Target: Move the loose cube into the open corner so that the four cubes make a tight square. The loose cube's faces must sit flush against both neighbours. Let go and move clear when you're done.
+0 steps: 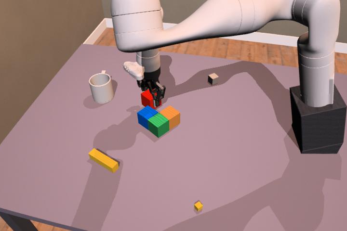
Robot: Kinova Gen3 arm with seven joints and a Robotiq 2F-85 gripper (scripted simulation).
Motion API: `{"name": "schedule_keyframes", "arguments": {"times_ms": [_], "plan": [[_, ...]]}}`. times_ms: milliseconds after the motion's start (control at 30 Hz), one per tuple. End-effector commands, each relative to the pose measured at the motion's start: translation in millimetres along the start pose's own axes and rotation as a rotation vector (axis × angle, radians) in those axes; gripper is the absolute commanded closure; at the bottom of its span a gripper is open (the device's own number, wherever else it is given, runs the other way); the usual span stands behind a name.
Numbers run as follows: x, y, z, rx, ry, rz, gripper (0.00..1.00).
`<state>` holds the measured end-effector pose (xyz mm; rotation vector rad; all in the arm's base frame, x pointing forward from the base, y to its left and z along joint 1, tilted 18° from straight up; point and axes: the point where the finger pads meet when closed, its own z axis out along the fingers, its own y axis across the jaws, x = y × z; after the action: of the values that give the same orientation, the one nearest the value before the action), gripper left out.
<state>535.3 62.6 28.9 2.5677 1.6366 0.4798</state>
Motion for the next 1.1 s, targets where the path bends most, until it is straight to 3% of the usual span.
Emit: {"name": "schedule_keyframes", "arguments": {"times_ms": [0, 1067], "plan": [[-2.1, 4.1, 6.7, -0.009, -0.004, -0.01, 0.9], [-2.1, 4.2, 25.4, -0.009, -0.004, -0.01, 0.9]]}}
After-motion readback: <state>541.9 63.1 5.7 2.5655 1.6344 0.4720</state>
